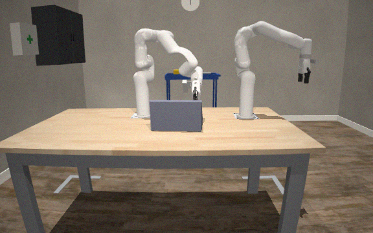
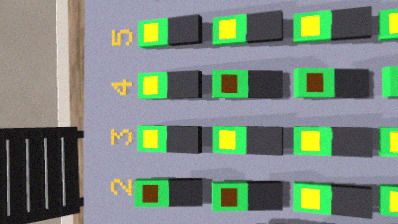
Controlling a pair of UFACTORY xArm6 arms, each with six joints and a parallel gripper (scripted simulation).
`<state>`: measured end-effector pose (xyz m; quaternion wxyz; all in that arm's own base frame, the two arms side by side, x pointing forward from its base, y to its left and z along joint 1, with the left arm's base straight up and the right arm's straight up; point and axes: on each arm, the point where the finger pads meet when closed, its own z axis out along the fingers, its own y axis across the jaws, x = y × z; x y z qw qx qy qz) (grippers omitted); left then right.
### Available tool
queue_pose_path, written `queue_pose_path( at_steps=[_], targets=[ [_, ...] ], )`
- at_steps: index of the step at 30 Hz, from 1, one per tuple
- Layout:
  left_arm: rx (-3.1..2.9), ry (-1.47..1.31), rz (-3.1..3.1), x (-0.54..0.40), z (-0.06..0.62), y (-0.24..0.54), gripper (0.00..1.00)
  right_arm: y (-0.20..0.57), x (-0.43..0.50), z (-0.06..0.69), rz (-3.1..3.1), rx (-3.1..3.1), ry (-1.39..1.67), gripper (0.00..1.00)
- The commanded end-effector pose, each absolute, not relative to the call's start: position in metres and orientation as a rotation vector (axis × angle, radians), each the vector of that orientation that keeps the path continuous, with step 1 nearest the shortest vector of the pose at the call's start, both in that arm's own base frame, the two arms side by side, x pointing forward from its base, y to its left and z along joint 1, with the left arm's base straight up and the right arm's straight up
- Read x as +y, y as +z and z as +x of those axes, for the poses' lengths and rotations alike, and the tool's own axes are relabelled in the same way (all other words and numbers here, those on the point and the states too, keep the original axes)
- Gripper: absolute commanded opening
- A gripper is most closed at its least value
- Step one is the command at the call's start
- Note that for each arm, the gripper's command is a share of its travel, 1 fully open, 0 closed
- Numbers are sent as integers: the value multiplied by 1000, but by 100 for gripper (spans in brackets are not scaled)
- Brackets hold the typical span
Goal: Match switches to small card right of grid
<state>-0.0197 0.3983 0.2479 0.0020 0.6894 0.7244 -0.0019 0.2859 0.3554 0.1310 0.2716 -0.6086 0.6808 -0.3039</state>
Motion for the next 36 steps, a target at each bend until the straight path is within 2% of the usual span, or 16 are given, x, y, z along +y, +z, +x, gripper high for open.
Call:
queue_pose_path(
  at_steps=[1, 32, 36],
  targets=[
    [2276, 0, 2166, 400, -20, 250, 100, 133, 357, 286, -1636, 1833, -815, 0],
    [2276, 0, 2166, 400, -20, 250, 100, 152, 359, 265, -1637, 1834, -814, 0],
    [2276, 0, 2166, 400, -20, 250, 100, 159, 332, 271, -1696, 1899, -737, 0]
  ],
)
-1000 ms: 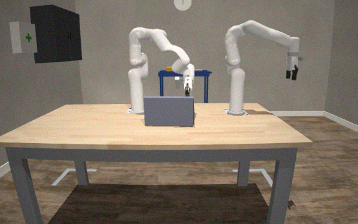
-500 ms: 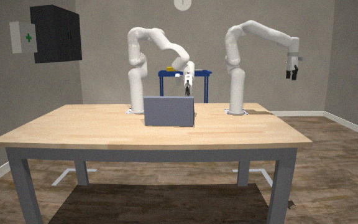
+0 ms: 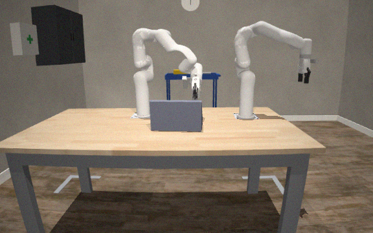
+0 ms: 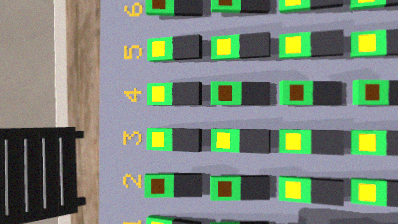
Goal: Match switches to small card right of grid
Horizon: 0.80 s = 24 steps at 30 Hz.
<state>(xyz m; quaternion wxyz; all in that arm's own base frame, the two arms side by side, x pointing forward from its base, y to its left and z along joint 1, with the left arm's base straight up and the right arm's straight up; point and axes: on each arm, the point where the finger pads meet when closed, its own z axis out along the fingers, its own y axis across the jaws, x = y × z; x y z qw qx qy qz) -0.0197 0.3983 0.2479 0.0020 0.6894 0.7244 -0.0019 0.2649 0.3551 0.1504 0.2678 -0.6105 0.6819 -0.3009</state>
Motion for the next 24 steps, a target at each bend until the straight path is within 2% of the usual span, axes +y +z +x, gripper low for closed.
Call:
queue_pose_path(
  at_steps=[1, 7, 24],
  targets=[
    [2276, 0, 2166, 400, -20, 250, 100, 161, 321, 273, -1721, 1928, -707, 0],
    [2276, 0, 2166, 400, -20, 250, 100, 174, 275, 284, -1820, 2037, -553, 0],
    [2276, 0, 2166, 400, -20, 250, 100, 175, 273, 284, -1823, 2040, -547, 0]
  ],
)
